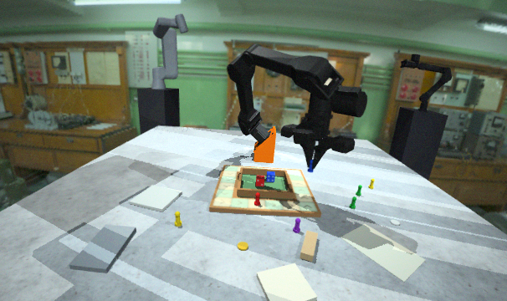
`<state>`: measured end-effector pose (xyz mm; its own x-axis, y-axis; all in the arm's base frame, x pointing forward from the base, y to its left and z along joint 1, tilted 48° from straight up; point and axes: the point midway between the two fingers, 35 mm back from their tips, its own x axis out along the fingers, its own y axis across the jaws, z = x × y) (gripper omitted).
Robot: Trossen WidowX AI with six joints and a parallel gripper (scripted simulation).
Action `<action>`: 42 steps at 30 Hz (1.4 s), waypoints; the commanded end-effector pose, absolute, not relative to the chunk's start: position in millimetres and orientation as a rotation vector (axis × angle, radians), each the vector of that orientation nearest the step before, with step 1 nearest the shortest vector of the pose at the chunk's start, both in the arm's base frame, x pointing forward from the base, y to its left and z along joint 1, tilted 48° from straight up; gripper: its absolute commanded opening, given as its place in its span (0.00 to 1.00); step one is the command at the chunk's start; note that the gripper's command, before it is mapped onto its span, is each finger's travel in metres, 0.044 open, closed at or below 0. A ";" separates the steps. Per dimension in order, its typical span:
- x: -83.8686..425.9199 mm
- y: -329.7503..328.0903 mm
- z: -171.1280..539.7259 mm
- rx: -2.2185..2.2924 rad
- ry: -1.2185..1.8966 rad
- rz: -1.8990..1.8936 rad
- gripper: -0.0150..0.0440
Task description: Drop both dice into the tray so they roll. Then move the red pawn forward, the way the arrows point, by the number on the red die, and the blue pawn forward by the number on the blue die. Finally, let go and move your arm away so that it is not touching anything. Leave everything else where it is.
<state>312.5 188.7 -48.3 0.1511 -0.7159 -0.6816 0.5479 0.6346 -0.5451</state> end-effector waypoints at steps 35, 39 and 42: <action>275.4 122.5 -94.8 -0.176 1.091 -0.918 0.25; 276.2 118.8 -98.3 -0.176 1.090 -0.918 0.25; 276.9 115.3 -101.6 -0.176 1.090 -0.918 0.25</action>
